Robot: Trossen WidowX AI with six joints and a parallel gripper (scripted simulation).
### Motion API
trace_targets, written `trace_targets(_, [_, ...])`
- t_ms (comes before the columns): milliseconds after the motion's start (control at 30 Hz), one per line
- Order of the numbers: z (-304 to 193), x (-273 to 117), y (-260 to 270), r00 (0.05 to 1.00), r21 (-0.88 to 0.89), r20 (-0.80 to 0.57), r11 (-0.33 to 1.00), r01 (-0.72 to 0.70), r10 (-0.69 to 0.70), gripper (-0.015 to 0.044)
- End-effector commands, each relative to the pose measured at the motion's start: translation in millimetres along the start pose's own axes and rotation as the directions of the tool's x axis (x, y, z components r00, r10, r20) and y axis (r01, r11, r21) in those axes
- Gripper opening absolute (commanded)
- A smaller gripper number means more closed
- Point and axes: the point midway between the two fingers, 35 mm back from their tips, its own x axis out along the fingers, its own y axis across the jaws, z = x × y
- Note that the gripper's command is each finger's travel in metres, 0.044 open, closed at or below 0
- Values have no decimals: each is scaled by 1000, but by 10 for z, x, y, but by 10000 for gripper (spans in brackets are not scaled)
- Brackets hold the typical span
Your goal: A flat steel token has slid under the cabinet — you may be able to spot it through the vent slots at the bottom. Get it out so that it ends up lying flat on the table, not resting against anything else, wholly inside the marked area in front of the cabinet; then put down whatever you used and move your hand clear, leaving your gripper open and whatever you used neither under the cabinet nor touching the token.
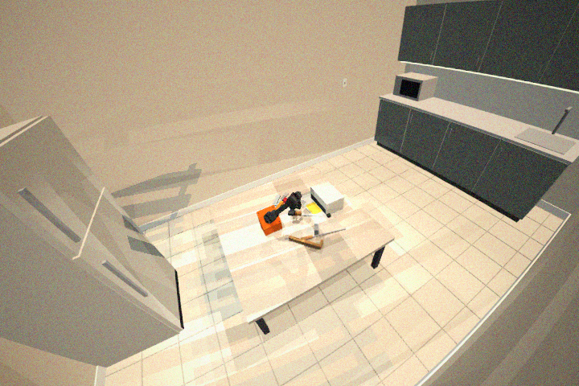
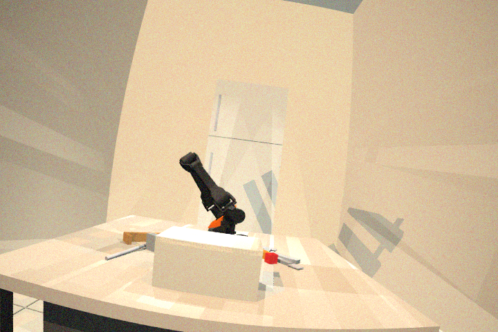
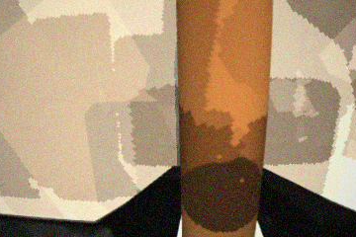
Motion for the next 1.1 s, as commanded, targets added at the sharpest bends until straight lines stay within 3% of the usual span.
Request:
trace_targets(0, [42,-7,-40,1000,0,4,1000,-1,1,0])
trace_targets(1067, [279,-5,-338,1000,0,4,1000,0,0,0])
